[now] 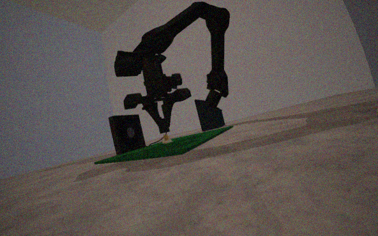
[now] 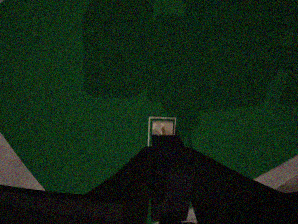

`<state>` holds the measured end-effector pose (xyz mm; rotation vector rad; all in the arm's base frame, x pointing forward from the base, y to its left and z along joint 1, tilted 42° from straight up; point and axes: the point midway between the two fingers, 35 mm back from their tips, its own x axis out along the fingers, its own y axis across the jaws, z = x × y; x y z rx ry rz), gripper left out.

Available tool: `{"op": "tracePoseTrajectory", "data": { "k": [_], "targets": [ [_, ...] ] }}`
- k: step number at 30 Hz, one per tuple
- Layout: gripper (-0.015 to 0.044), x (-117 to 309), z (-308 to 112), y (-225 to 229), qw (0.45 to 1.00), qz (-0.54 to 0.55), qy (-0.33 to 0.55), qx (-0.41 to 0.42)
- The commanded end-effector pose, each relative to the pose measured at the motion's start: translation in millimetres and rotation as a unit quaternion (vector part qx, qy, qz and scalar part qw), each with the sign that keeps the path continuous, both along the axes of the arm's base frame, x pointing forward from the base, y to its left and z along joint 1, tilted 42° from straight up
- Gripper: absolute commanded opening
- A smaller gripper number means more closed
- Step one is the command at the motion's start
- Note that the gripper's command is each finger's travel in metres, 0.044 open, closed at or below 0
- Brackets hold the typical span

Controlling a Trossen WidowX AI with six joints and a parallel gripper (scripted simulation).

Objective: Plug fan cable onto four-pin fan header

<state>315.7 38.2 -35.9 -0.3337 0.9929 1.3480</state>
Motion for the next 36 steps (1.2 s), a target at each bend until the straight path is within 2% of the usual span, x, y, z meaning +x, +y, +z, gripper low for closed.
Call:
{"op": "tracePoseTrajectory", "data": {
  "k": [1,36],
  "targets": [
    [0.0000,-1.4,-1.3,0.7,1.000,0.001,0.001,0.002],
    [0.0000,0.2,-3.1,2.8,1.000,0.002,0.000,0.002]
  ]
}}
